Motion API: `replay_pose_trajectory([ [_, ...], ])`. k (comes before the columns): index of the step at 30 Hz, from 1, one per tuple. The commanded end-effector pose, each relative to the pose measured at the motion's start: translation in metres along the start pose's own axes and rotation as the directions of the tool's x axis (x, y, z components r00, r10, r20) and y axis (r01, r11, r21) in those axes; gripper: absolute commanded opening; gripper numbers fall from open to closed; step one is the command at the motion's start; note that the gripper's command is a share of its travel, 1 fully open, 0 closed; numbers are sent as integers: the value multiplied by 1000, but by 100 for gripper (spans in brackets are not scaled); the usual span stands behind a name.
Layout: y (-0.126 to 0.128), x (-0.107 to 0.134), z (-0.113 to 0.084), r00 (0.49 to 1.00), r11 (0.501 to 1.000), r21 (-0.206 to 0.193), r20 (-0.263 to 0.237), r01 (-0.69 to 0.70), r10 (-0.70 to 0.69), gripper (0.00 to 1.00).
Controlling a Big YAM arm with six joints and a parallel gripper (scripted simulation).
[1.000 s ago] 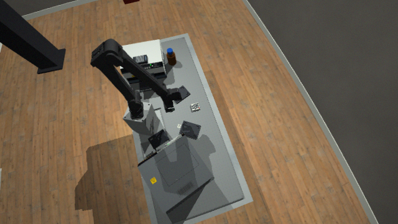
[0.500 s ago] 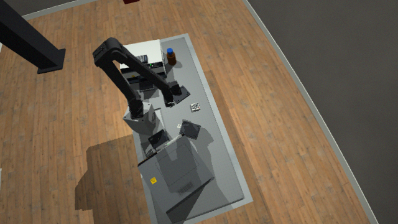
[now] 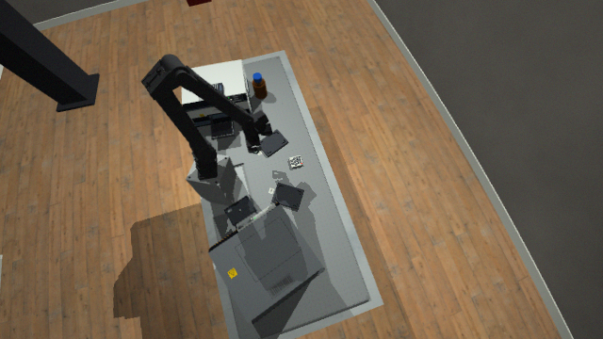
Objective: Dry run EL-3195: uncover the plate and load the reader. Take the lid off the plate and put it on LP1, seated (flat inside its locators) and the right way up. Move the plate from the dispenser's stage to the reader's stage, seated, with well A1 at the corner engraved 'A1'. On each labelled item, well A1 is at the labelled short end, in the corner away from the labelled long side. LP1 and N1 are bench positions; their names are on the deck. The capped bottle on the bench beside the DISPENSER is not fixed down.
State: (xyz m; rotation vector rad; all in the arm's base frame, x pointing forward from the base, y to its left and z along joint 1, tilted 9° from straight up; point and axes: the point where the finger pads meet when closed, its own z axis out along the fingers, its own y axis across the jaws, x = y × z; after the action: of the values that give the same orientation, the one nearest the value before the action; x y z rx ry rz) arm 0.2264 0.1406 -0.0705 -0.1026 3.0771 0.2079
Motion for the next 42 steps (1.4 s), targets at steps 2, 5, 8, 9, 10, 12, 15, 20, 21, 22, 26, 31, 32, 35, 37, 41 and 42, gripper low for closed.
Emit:
replay_pose_trajectory([
  [2, 23, -14, -2, 998, 998, -7, 36, -58, 58, 100],
  [5, 27, -10, 0, 998, 998, -9, 30, -55, 55, 100],
  [8, 33, -4, 3, 998, 998, -4, 16, -57, 57, 100],
  [9, 39, -3, 3, 998, 999, -6, 16, -52, 52, 100],
  [10, 46, -2, 4, 999, 999, -9, 16, -47, 47, 100],
  [12, 56, 0, 4, 999, 999, -9, 19, -49, 50, 100],
  [15, 69, 2, 3, 998, 998, -11, 29, -60, 60, 100],
  [20, 85, 13, 6, 997, 997, -12, 22, -72, 73, 100],
  [21, 85, 13, 6, 997, 997, -12, 22, -72, 73, 100],
  [22, 85, 13, 6, 997, 997, -12, 22, -72, 73, 100],
  [26, 96, 25, 9, 998, 998, 0, 3, -61, 61, 100],
  [31, 122, 32, 6, 998, 998, -21, 22, -63, 64, 100],
  [32, 125, 33, 6, 998, 998, -22, 22, -66, 67, 100],
  [35, 131, 41, 9, 996, 996, -19, 19, -83, 83, 100],
  [37, 134, 51, 12, 997, 997, -11, 10, -77, 77, 100],
  [41, 135, 55, 13, 996, 996, -12, 11, -83, 83, 100],
  [42, 140, 58, 12, 997, 997, -15, 11, -78, 78, 100],
])
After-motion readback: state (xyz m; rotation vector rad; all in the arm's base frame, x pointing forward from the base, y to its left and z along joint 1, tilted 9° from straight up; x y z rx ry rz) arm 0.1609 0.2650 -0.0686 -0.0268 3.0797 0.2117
